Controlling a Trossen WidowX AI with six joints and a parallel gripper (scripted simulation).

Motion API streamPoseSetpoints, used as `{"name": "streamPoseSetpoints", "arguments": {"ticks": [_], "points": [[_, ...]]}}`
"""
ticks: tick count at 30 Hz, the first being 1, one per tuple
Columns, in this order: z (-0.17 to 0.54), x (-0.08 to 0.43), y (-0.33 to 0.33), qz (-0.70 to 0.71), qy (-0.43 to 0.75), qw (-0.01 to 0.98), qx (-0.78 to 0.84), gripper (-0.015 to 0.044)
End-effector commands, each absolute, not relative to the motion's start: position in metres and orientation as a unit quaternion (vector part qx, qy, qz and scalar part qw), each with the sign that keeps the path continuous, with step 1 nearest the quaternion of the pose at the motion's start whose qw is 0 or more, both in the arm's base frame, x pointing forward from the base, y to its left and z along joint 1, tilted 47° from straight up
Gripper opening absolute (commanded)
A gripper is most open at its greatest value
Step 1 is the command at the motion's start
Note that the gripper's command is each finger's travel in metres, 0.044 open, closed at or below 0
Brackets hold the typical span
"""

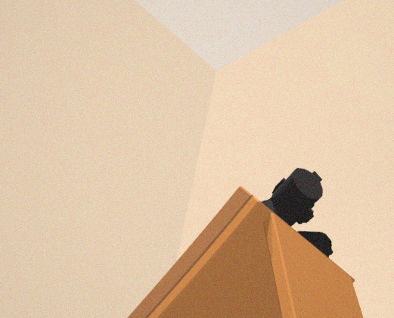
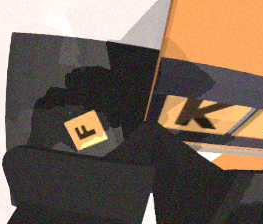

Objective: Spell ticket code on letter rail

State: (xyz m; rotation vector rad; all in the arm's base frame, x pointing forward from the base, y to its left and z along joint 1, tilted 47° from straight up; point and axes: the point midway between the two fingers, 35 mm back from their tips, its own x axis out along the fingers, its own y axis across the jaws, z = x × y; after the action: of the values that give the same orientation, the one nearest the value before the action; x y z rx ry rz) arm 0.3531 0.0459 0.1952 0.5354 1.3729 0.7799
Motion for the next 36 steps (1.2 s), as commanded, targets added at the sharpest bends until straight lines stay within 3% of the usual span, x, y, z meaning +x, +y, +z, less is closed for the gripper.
{"name": "streamPoseSetpoints", "arguments": {"ticks": [1,36], "points": [[0.1939,0.3558,0.0473,0.346,0.612,0.670,0.239,0.0000],[0.1884,0.3652,0.0571,0.352,0.619,0.661,0.237,0.0000]]}}
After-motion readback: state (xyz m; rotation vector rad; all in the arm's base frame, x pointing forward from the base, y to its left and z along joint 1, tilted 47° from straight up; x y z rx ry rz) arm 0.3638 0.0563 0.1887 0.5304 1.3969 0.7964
